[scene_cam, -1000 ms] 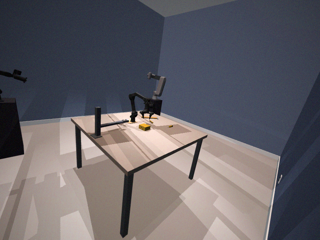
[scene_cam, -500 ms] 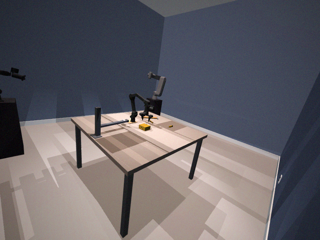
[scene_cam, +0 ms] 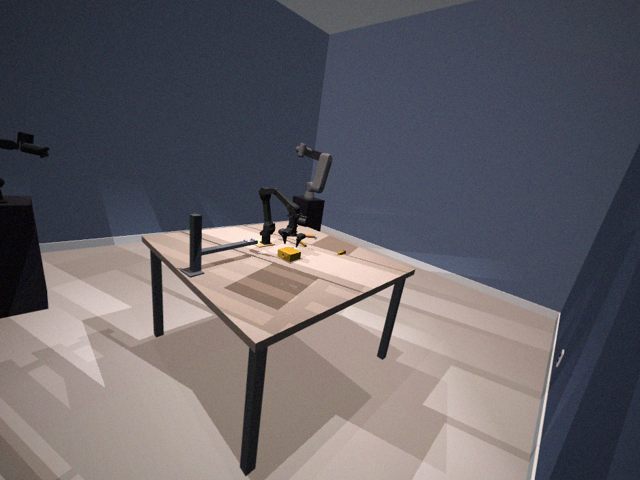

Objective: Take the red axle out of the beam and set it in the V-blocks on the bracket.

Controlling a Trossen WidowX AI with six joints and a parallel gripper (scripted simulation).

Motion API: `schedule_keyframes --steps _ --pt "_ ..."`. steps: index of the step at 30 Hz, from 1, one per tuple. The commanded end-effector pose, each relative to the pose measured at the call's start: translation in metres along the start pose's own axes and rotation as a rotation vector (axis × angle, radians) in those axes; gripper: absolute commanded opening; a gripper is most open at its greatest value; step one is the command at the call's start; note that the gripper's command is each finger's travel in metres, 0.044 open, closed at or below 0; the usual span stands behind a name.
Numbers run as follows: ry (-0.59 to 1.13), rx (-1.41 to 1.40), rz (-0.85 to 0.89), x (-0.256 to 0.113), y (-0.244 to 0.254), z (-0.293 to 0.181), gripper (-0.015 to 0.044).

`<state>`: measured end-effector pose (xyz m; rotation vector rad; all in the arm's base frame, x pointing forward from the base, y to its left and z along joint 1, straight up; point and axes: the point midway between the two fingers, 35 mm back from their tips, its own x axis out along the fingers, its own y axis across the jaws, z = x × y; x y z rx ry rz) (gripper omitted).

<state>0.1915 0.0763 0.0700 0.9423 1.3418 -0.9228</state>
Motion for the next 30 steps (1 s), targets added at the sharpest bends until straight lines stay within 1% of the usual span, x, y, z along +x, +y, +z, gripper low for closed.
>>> schedule_keyframes --steps 1,21,30 --pt "0.006 0.006 -0.009 0.007 -0.002 -0.001 0.044" --pt "0.006 0.006 -0.009 0.037 -0.003 -0.001 0.044" --pt "0.006 0.006 -0.009 0.037 -0.003 -0.001 0.0204"
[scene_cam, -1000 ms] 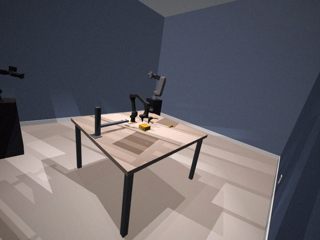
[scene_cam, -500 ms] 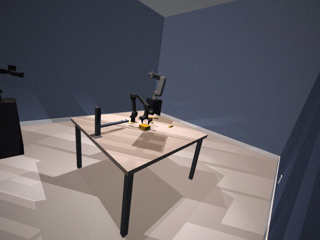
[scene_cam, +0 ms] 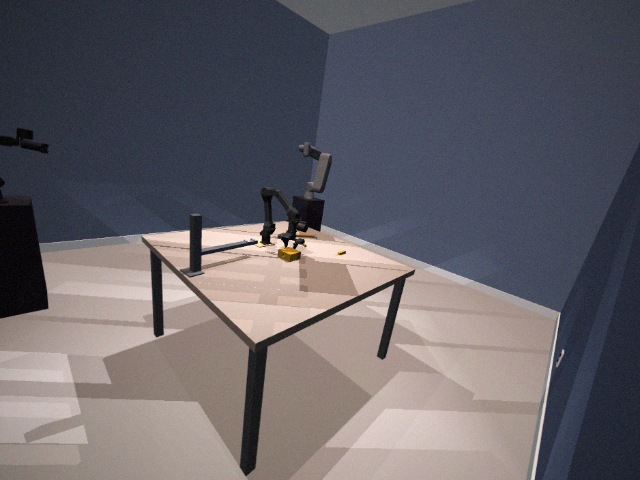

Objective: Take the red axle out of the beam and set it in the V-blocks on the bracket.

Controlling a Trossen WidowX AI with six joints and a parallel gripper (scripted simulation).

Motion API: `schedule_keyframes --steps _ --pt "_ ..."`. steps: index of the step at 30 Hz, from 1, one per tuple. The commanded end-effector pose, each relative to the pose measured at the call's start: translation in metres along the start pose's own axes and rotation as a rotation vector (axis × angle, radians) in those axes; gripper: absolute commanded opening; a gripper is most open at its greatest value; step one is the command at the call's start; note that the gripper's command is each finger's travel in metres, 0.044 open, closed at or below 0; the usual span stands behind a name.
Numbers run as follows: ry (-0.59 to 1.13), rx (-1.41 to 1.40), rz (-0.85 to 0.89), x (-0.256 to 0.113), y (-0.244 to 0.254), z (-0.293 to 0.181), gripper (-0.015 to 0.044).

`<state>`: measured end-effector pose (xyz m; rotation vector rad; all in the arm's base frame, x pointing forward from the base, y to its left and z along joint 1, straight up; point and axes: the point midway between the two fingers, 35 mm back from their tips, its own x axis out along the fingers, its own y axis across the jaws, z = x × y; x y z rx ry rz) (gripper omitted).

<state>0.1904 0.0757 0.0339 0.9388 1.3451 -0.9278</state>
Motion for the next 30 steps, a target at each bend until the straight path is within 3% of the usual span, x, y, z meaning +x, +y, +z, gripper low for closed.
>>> schedule_keyframes --steps 1,4,11,13,30 --pt "0.006 0.006 -0.003 0.001 -0.001 -0.001 0.0178" --pt "0.006 0.006 -0.003 0.001 -0.001 -0.001 0.0099" --pt "0.006 0.006 -0.003 0.001 -0.001 -0.001 0.0052" --pt "0.006 0.006 -0.003 0.0 -0.001 -0.001 0.0" --pt "0.006 0.006 -0.002 -0.075 0.002 0.001 0.0"
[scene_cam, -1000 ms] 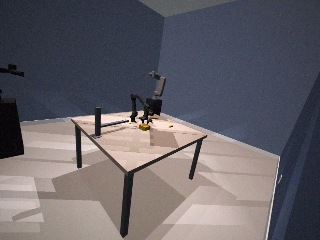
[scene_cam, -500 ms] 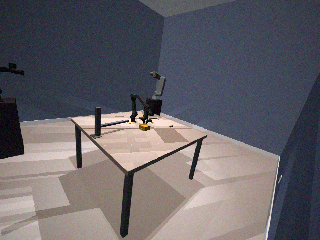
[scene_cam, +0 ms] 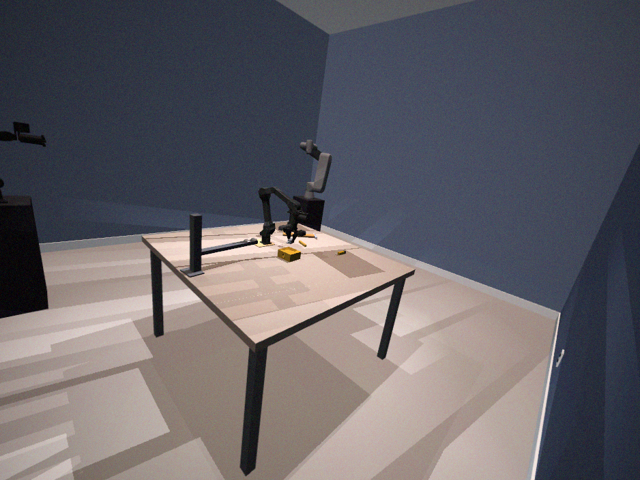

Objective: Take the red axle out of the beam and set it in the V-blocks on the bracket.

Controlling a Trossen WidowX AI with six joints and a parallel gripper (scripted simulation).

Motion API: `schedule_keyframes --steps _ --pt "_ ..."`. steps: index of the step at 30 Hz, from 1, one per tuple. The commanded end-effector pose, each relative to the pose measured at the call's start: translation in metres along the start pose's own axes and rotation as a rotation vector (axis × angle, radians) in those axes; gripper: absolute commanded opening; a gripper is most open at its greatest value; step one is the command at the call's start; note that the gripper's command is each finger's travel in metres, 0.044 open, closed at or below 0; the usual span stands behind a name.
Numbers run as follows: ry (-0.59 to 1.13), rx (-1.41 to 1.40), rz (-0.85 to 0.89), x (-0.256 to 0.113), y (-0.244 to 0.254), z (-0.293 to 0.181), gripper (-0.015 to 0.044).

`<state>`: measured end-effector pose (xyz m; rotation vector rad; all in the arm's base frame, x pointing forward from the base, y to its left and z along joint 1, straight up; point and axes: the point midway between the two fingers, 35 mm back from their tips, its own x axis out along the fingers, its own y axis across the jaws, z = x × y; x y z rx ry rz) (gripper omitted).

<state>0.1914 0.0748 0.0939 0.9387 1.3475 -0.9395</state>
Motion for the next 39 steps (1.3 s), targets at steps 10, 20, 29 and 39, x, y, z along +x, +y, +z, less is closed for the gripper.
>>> schedule_keyframes --steps 10,20,29,39 --pt "0.007 0.056 0.006 -0.019 0.0 0.002 0.0" --pt "0.007 0.25 0.006 -0.02 0.004 0.003 0.0" --pt "0.008 0.278 0.008 -0.024 0.04 -0.003 0.0" --pt "0.009 0.311 0.011 -0.024 0.083 -0.012 0.0"
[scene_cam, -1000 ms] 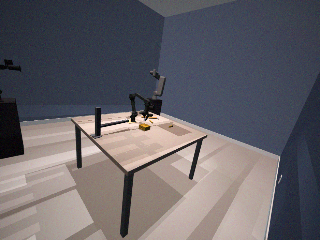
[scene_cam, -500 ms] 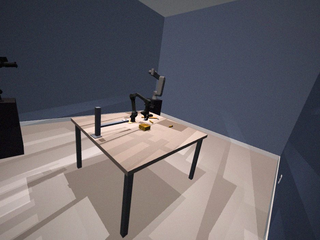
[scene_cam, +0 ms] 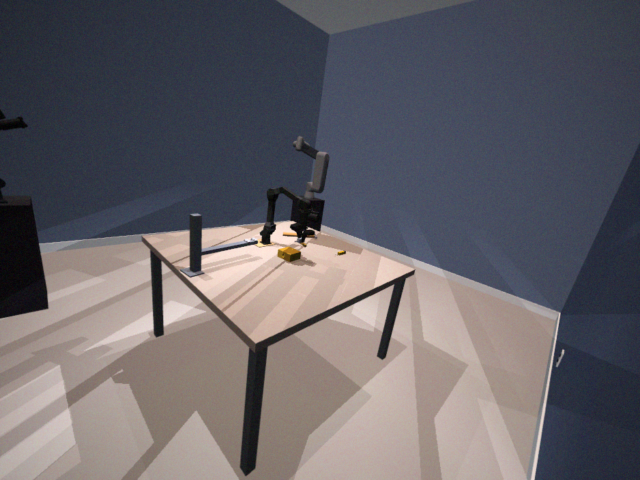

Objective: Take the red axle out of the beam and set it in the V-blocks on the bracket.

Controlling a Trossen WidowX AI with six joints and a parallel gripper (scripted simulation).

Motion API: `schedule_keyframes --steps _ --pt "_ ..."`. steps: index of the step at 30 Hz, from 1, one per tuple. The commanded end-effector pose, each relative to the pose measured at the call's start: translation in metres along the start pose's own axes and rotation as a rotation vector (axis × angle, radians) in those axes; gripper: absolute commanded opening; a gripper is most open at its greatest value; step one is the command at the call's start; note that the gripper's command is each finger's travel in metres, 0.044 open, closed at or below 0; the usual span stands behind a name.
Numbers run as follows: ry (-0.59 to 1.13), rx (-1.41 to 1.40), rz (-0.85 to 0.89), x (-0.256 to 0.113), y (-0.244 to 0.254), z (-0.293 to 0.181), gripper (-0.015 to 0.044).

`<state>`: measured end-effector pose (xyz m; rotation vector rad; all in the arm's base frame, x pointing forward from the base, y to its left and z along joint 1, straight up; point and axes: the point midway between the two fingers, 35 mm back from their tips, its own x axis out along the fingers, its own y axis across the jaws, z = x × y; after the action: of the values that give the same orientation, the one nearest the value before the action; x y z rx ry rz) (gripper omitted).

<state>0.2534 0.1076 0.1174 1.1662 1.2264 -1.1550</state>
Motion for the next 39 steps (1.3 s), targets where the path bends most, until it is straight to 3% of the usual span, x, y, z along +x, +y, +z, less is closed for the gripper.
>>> schedule_keyframes --steps 1,39 --pt "0.008 0.016 0.004 0.0 0.013 -0.008 0.0" --pt "0.008 0.017 0.004 0.055 0.015 -0.01 0.0"
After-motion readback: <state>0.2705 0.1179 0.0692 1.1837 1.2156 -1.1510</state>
